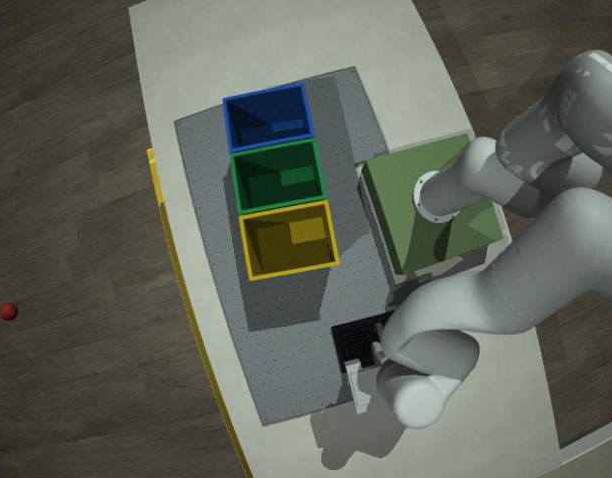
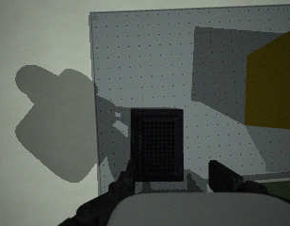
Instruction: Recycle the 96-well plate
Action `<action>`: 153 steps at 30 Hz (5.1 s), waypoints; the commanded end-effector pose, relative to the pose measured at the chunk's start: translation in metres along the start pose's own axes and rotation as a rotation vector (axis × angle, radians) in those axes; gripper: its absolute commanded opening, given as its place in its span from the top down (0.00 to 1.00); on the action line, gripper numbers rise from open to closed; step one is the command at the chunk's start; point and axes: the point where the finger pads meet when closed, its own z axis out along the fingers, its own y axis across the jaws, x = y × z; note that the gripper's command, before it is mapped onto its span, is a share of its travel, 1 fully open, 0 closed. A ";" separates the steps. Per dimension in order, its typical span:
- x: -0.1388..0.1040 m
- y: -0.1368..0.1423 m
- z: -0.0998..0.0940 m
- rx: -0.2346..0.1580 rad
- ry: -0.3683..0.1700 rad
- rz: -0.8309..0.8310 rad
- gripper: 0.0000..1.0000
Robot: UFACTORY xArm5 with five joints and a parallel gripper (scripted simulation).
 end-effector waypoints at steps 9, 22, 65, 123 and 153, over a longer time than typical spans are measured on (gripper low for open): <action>0.001 -0.001 0.019 0.003 0.002 0.000 0.00; 0.001 -0.002 0.037 0.003 0.002 0.000 0.00; 0.000 -0.002 0.099 0.003 0.002 0.000 0.00; -0.001 -0.002 0.120 0.003 0.002 0.000 0.00; 0.000 -0.002 0.119 0.003 0.002 0.000 1.00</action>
